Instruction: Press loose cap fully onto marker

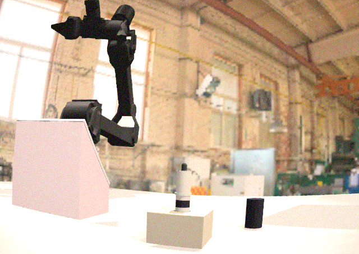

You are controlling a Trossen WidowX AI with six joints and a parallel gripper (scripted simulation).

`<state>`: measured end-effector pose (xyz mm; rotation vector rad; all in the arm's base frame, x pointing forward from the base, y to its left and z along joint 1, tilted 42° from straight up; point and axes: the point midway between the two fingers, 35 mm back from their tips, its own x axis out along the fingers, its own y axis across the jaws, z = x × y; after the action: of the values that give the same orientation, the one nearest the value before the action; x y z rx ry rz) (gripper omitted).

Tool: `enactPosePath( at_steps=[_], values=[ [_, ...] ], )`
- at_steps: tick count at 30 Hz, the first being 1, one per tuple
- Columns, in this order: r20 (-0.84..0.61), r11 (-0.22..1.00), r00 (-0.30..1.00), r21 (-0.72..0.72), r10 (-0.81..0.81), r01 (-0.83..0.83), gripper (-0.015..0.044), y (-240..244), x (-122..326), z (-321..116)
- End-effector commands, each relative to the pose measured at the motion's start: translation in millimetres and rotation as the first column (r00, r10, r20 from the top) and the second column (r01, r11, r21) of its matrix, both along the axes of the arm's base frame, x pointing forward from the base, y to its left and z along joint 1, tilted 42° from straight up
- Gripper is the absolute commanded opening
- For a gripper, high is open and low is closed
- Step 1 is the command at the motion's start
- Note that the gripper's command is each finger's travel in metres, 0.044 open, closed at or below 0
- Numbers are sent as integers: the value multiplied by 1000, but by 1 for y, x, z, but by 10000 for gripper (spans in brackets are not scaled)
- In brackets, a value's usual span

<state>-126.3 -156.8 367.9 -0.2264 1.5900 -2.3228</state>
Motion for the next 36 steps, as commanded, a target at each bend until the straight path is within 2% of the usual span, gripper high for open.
enactPosePath(
  at_steps=[1,6,12,18,25,29,36],
  values=[
    [1,1000,1000,6,11,-11,374,-3,1,0],
    [47,946,958,149,285,-288,253,-64,40,-17],
    [179,724,789,318,588,-612,253,-124,116,-53],
    [351,404,558,424,752,-811,253,-147,201,-97],
    [575,32,314,447,756,-894,253,-136,295,-155],
    [650,-91,244,438,720,-895,253,-124,324,-175],
    [839,-474,82,381,538,-794,253,-67,396,-233]
  ],
)
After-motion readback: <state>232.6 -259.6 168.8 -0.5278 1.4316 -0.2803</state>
